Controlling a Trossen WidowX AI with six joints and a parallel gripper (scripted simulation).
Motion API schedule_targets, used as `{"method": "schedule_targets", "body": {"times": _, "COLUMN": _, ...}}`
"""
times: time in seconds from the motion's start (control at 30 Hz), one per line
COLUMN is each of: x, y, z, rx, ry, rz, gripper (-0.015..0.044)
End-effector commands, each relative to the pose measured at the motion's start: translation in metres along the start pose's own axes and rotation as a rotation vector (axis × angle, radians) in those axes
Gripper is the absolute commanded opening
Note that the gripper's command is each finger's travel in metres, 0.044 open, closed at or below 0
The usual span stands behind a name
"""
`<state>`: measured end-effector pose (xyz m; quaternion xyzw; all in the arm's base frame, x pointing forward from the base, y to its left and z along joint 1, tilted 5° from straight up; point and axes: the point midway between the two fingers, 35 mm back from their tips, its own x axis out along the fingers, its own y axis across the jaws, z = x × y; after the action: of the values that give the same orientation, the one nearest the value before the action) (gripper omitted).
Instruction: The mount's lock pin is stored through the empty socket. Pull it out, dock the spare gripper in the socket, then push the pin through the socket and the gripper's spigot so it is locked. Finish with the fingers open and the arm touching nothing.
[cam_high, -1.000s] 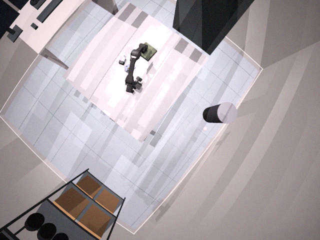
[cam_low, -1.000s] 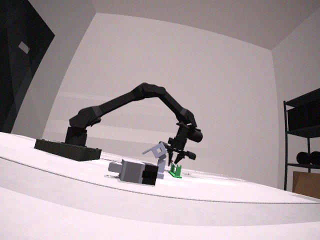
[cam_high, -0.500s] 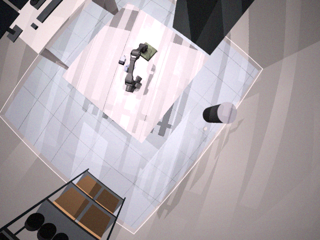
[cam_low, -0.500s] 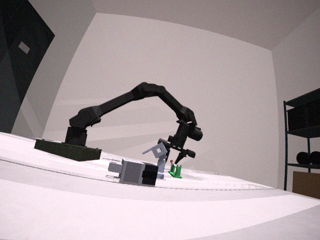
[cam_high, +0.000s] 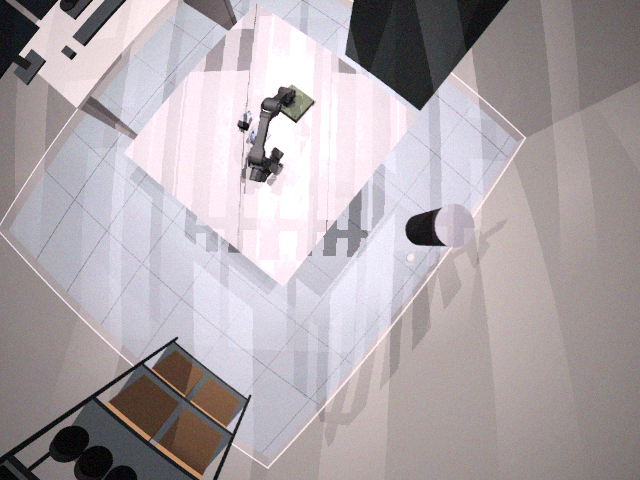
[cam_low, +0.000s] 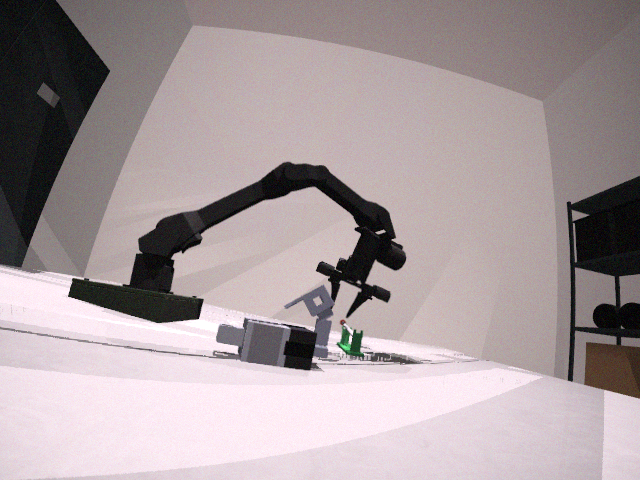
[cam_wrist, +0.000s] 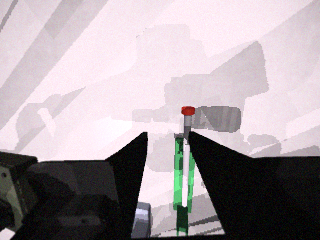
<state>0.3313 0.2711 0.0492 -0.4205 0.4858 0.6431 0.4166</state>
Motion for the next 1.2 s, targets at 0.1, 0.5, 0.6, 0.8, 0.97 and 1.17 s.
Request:
{"method": "schedule_targets", "body": {"times": 0.1, "x": -0.017, "y": 0.005, "z": 0.002, "rx": 0.002, "ry": 0.002, "rz": 0.006, "gripper": 0.02}}
{"method": "schedule_targets", "body": {"times": 0.5, "x": -0.04, "y": 0.006, "z": -0.012, "rx": -0.017, "ry": 0.01, "rz": -0.054, "gripper": 0.0253}}
{"method": "schedule_targets", "body": {"times": 0.6, "x": -0.079, "y": 0.004, "z": -0.041, "rx": -0.055, "ry": 0.03, "rz": -0.192, "gripper": 0.018}}
{"method": "schedule_targets", "body": {"times": 0.8, "x": -0.088, "y": 0.005, "z": -0.047, "rx": -0.063, "ry": 0.037, "rz": -0.224, "gripper": 0.018}}
{"method": "schedule_targets", "body": {"times": 0.97, "x": -0.086, "y": 0.004, "z": -0.047, "rx": -0.063, "ry": 0.036, "rz": -0.224, "gripper": 0.018}}
{"method": "schedule_targets", "body": {"times": 1.17, "x": -0.046, "y": -0.005, "z": -0.052, "rx": -0.063, "ry": 0.035, "rz": -0.224, "gripper": 0.018}}
